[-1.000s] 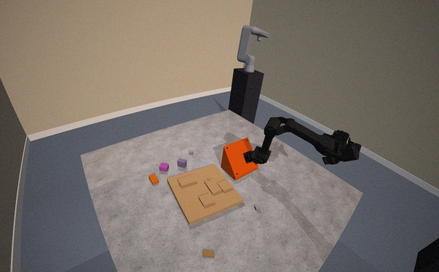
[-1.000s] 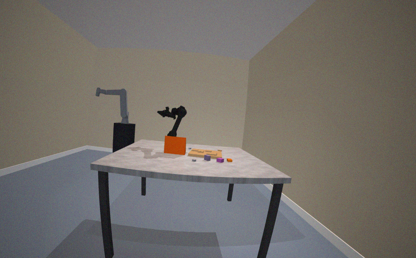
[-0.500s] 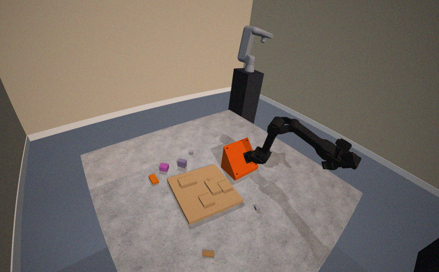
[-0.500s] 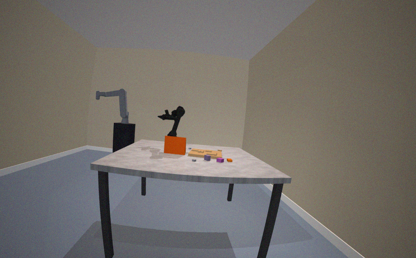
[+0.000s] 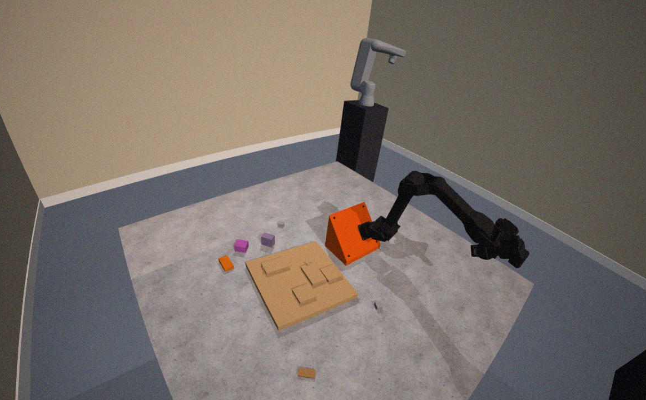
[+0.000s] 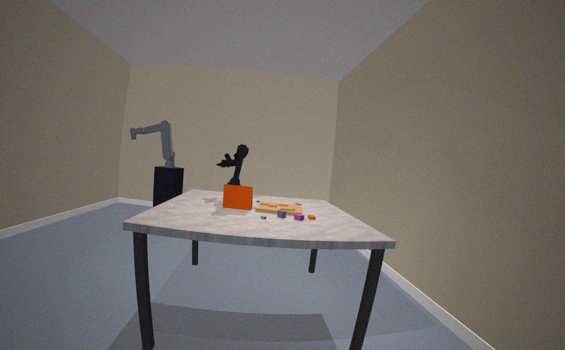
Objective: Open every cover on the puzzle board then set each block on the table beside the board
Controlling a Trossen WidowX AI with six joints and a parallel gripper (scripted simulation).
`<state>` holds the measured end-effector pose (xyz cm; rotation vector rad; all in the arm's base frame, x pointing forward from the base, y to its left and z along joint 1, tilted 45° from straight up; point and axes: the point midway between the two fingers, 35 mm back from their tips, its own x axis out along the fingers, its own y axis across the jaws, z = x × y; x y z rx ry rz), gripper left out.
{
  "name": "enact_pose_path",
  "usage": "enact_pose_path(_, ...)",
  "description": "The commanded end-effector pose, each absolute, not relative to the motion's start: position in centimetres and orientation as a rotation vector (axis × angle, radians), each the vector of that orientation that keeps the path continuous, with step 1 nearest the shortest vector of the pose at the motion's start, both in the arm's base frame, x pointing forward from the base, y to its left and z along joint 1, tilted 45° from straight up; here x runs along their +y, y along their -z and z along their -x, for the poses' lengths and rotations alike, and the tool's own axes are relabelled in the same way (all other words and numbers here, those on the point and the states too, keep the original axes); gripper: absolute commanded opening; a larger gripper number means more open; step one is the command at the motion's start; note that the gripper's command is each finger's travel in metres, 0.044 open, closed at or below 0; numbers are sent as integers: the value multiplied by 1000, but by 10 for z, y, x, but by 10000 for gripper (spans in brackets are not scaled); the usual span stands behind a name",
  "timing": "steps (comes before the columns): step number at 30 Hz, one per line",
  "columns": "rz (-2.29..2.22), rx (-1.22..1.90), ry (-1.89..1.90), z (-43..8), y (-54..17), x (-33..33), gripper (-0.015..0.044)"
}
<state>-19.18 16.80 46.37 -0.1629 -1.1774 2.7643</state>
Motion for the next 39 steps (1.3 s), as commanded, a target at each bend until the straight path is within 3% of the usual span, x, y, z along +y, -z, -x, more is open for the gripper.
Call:
enact_pose_path(1,219,-1069,-2745,184,-454,189,0)
enact_pose_path(39,475,-253,-2373,52,-372,311,0)
